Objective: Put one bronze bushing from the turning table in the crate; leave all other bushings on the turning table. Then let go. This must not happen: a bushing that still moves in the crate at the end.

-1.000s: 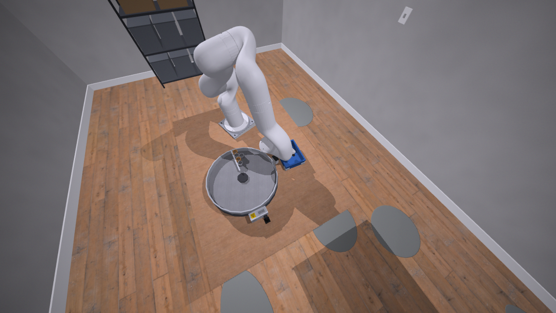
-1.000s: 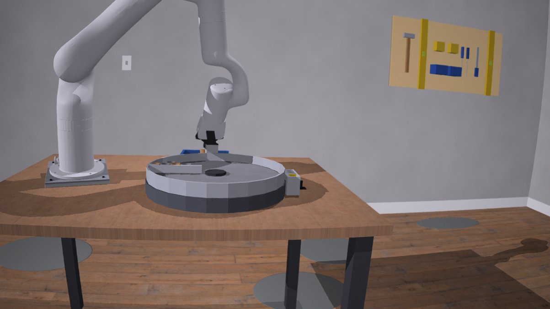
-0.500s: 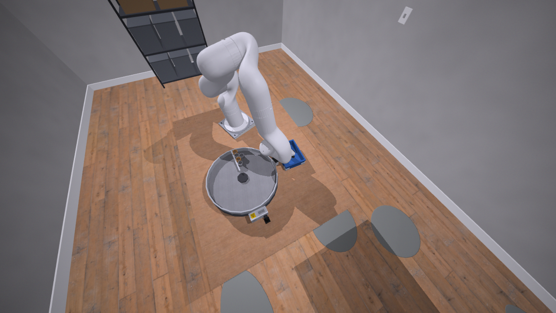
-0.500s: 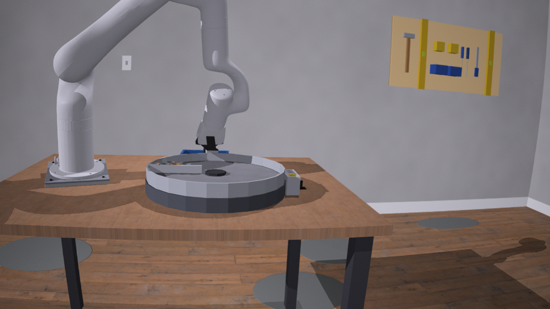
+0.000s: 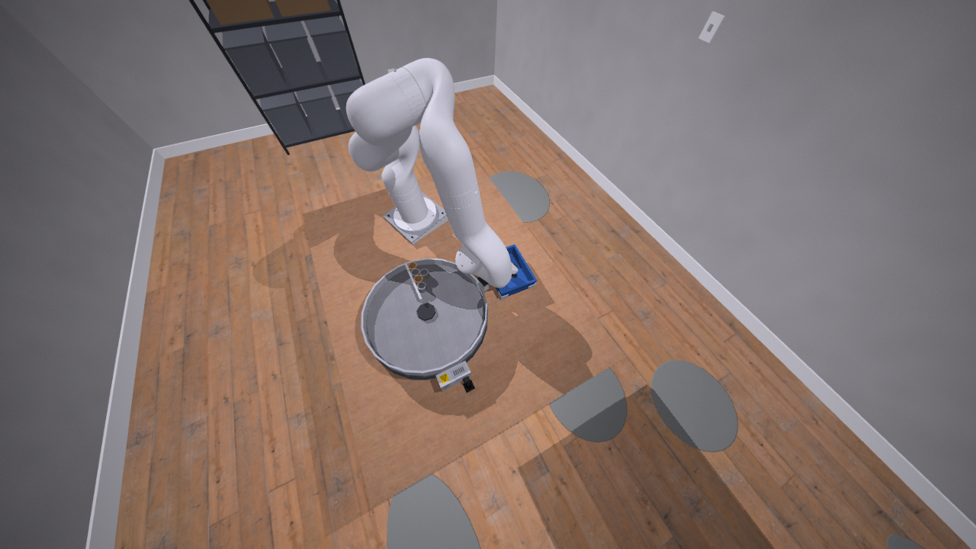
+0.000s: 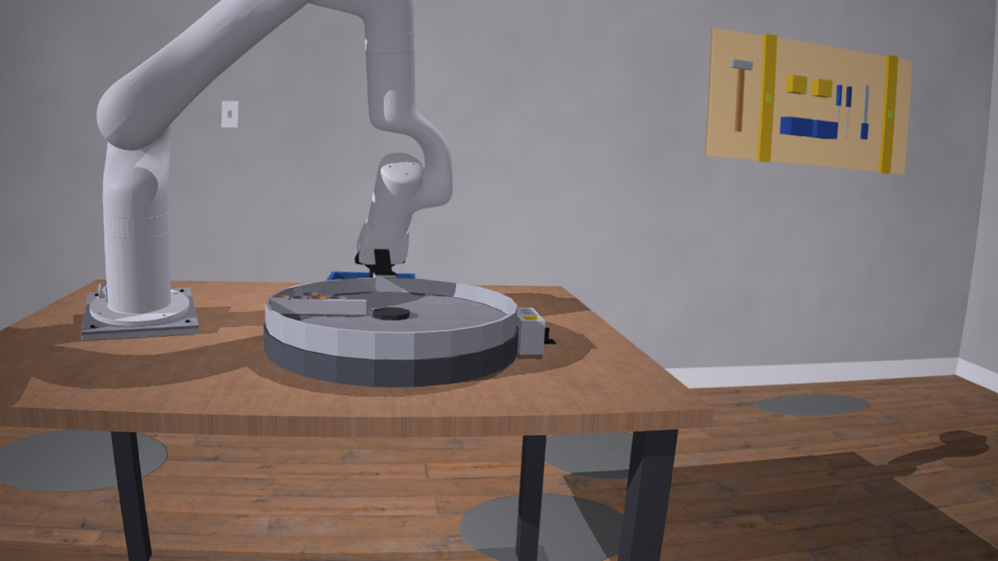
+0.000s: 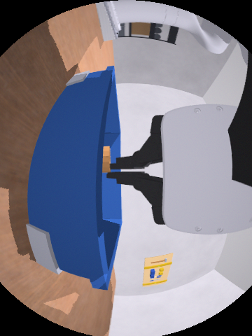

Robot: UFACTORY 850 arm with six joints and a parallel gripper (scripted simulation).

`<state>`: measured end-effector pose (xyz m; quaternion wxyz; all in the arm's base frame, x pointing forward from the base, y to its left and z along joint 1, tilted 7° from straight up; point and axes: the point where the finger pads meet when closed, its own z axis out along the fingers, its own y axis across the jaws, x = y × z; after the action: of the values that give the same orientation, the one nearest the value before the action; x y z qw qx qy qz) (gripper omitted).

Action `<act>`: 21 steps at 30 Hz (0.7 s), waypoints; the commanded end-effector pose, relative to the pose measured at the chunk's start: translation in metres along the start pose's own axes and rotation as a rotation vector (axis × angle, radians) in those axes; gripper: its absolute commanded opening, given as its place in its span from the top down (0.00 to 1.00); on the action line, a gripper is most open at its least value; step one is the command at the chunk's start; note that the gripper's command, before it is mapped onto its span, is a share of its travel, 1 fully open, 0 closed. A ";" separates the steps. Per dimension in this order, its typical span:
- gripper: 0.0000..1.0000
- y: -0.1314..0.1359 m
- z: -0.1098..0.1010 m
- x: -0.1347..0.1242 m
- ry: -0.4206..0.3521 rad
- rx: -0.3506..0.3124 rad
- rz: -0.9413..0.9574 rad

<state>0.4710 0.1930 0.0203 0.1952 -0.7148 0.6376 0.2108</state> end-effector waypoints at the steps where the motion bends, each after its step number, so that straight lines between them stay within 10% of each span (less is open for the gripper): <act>1: 1.00 -0.001 -0.001 0.002 0.008 0.003 -0.002; 21: 1.00 -0.002 0.000 0.005 0.008 0.003 -0.002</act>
<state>0.4715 0.1929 0.0198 0.1961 -0.7133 0.6379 0.2139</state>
